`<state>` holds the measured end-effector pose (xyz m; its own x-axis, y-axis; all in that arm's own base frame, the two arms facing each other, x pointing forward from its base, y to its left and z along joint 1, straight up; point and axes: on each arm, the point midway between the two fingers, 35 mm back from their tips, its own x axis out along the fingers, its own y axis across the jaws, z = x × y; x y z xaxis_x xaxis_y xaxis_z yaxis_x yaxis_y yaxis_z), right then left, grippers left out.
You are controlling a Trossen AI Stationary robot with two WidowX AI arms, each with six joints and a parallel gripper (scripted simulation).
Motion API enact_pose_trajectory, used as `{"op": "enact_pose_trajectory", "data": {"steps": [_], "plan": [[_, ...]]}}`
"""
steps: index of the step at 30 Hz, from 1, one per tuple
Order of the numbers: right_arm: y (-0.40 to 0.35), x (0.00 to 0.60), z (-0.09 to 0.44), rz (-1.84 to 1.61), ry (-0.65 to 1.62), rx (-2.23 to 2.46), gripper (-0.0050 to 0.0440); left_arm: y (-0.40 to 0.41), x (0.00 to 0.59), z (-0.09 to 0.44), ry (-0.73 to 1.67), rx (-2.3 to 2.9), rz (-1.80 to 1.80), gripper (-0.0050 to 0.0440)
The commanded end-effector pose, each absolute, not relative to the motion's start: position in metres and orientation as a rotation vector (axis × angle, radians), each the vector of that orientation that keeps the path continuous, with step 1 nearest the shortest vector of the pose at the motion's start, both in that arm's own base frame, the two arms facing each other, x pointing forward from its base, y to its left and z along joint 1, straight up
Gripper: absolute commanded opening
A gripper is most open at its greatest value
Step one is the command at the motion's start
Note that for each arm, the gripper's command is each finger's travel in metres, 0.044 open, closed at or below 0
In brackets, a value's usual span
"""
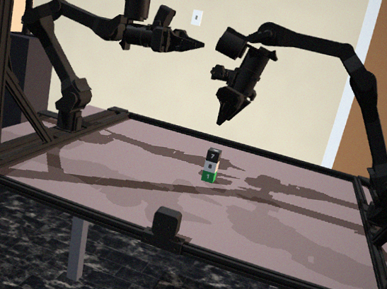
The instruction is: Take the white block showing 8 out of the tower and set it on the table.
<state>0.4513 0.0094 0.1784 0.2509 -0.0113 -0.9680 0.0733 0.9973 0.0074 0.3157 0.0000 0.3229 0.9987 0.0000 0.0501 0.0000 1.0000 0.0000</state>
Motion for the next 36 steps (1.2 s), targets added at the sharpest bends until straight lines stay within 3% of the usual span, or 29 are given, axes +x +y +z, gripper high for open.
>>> {"op": "enact_pose_trajectory", "data": {"steps": [1,7,27,35,36], "plan": [[0.012,0.449,0.161,0.002,1.309,-0.001,0.0400,0.000,0.316,0.323,-0.050,0.000,0.000,0.0400],[0.012,0.449,0.103,0.002,1.308,-0.001,0.0400,0.000,0.316,0.323,-0.050,0.000,0.000,0.0400],[0.012,0.453,0.087,0.002,1.309,-0.001,0.0400,0.000,0.316,0.323,-0.050,0.000,0.000,0.0400],[0.012,0.453,0.087,0.002,1.309,-0.001,0.0208,0.000,0.316,0.323,-0.050,0.000,0.000,0.0400],[0.012,0.453,0.087,0.002,1.309,-0.001,0.0208,0.000,0.316,0.323,-0.050,0.000,0.000,0.0400]]}}
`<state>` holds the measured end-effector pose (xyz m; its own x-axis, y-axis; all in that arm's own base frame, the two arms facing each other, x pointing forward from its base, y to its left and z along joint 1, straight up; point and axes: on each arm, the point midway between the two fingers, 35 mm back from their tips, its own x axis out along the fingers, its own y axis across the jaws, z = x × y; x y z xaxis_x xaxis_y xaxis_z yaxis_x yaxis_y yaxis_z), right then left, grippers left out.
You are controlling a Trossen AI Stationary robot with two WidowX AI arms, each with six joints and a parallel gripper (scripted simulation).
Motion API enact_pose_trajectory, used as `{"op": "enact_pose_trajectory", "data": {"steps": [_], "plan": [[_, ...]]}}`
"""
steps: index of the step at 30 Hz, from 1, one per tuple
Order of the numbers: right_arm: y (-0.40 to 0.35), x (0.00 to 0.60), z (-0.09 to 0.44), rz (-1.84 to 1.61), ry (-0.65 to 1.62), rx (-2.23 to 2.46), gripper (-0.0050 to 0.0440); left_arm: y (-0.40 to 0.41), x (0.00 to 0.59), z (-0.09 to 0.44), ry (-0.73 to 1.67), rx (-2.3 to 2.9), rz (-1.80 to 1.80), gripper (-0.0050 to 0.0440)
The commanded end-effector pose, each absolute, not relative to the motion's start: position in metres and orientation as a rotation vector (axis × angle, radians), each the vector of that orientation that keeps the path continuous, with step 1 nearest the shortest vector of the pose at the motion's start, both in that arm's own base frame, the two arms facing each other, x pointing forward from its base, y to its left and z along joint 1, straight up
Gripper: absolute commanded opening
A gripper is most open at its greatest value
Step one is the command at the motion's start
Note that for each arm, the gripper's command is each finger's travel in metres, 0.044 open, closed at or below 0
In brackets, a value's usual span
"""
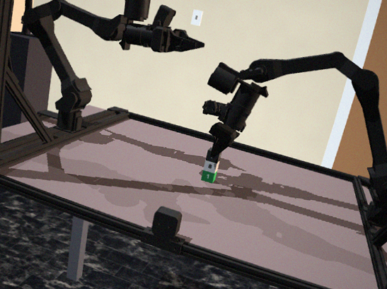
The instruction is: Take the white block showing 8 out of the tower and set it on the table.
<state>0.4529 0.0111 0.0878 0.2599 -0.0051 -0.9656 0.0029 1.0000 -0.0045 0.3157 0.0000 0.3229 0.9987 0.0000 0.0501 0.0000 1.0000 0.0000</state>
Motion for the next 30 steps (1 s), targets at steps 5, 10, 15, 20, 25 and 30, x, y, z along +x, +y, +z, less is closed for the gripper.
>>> {"op": "enact_pose_trajectory", "data": {"steps": [5,10,15,20,25,30], "plan": [[0.012,0.453,0.087,0.002,1.309,-0.001,0.0181,0.000,0.316,0.323,-0.050,0.000,0.000,0.0400],[0.012,0.453,0.087,0.002,1.309,-0.001,0.0161,0.000,0.316,0.323,-0.050,0.000,0.000,0.0400],[0.012,0.453,0.087,0.002,1.309,-0.001,0.0128,0.000,0.316,0.323,-0.050,0.000,0.000,0.0400],[0.012,0.453,0.099,0.002,1.309,-0.001,0.0025,0.000,0.316,0.323,-0.050,0.000,0.000,0.0400],[0.012,0.453,0.099,0.002,1.309,-0.001,0.0000,0.000,0.316,0.323,-0.050,0.000,0.000,0.0400],[0.012,0.448,0.100,0.002,1.309,-0.001,0.0000,0.000,0.316,0.323,-0.050,0.000,0.000,0.0400]]}}
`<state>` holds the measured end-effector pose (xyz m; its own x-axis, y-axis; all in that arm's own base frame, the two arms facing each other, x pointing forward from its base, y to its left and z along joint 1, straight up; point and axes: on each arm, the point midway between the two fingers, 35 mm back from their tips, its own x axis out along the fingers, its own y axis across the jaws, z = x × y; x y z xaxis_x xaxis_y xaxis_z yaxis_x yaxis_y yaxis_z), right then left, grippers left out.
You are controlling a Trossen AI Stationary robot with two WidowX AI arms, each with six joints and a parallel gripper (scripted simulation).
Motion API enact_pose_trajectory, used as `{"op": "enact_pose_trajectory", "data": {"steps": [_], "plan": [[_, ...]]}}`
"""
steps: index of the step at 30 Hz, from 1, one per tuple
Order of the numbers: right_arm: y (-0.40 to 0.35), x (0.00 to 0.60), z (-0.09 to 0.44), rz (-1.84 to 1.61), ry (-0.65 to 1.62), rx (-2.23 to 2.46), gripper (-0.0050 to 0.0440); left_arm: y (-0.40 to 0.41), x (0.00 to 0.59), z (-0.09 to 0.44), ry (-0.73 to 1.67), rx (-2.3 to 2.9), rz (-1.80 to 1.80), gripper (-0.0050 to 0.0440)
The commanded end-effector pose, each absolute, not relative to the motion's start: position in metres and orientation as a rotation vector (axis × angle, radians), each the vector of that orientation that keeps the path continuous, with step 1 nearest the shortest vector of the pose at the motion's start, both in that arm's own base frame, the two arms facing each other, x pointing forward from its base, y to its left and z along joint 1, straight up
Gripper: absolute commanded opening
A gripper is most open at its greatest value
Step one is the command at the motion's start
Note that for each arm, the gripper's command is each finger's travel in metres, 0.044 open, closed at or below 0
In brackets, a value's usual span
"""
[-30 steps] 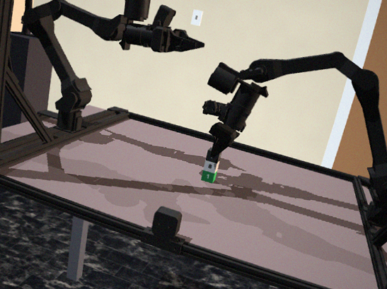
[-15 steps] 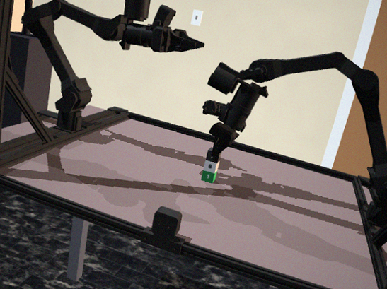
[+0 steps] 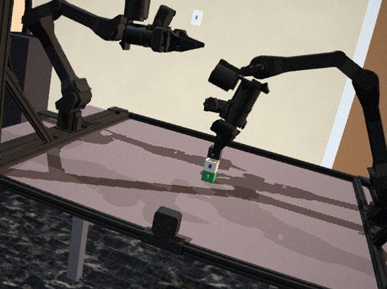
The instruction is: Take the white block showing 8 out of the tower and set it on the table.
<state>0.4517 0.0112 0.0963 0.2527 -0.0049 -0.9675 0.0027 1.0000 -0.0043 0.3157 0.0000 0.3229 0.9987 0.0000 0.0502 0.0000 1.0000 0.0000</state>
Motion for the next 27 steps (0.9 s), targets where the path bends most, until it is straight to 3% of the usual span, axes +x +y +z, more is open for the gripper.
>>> {"op": "enact_pose_trajectory", "data": {"steps": [1,9,27], "plan": [[0.012,0.441,0.101,0.002,1.309,-0.001,0.0000,0.000,0.316,0.323,-0.050,0.000,0.000,0.0400],[0.012,0.374,0.099,0.002,1.309,-0.001,0.0000,0.000,0.316,0.323,-0.050,0.000,0.000,0.0400],[0.012,0.373,0.099,0.002,1.309,-0.001,0.0000,0.000,0.316,0.323,-0.050,0.000,0.000,0.0400]]}}
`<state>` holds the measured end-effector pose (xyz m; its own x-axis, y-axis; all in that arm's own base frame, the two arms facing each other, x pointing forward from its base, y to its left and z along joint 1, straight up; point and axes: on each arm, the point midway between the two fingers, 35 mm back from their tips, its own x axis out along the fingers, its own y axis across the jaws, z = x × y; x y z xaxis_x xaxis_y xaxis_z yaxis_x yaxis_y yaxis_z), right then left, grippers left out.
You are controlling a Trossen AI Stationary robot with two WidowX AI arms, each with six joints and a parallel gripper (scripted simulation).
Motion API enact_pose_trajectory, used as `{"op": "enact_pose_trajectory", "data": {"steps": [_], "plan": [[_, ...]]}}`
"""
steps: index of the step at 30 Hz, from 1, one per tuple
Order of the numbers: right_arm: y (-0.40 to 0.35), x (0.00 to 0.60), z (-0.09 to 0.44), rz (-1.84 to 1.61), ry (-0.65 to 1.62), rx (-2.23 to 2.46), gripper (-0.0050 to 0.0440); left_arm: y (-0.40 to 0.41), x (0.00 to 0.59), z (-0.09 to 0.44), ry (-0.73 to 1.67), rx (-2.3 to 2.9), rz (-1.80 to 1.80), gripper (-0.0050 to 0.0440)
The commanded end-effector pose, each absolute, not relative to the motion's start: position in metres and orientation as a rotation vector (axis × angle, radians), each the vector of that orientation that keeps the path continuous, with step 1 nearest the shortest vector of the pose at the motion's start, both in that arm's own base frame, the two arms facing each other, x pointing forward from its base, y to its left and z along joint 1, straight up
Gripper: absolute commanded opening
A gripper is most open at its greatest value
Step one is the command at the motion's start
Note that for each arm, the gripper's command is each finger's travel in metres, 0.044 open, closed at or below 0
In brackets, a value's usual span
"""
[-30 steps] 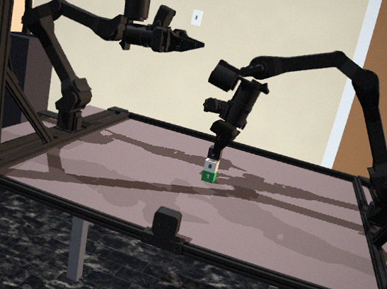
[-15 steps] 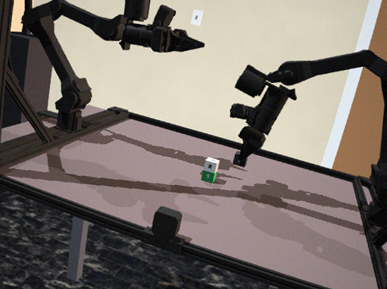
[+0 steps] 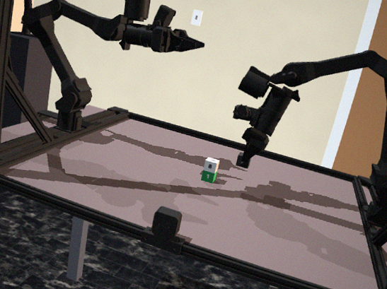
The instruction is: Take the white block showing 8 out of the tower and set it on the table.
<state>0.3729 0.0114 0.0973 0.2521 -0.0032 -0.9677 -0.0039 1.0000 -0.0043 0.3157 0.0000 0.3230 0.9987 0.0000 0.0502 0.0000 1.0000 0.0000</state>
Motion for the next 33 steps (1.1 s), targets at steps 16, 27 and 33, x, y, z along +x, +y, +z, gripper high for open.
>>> {"op": "enact_pose_trajectory", "data": {"steps": [16,27,33], "plan": [[0.012,0.373,0.099,0.002,1.309,-0.001,0.0000,-0.009,0.356,0.199,0.164,0.022,-0.015,0.0400],[0.012,0.373,0.099,0.002,1.309,-0.001,0.0000,-0.012,0.356,0.112,0.262,0.000,0.002,0.0400],[0.012,0.373,0.099,0.002,1.309,-0.001,0.0000,-0.012,0.356,0.076,0.269,0.000,0.002,0.0400]]}}
